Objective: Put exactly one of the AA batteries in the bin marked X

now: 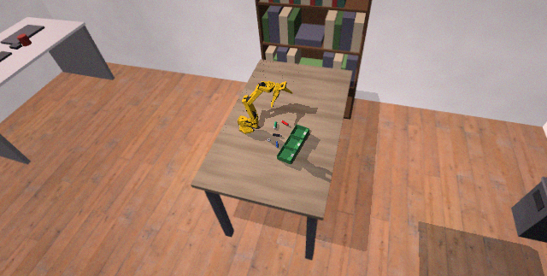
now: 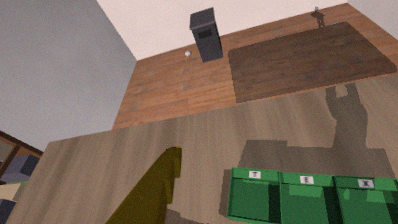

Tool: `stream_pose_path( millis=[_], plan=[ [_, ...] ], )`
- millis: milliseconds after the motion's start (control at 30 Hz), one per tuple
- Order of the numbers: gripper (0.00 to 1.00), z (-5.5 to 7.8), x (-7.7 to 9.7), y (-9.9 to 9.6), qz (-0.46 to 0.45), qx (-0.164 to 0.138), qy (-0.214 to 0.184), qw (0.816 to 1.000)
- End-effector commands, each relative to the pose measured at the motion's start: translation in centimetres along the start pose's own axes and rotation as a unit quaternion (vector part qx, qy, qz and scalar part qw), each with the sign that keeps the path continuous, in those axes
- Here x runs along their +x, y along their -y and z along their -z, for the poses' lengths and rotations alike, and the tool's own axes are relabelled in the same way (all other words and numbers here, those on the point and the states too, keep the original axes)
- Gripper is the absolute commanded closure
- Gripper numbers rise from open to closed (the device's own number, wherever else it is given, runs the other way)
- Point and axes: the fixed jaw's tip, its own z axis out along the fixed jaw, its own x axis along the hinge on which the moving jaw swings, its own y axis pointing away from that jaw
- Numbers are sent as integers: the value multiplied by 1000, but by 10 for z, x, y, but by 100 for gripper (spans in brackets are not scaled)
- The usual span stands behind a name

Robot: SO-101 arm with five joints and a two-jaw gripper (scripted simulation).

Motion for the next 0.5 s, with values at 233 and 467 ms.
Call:
stream_pose_path(
  millis=[233,467],
  plan=[
    [0,0,7,3,35,4,-13,999],
    [0,-1,14,5,67,7,-25,997]
  ],
)
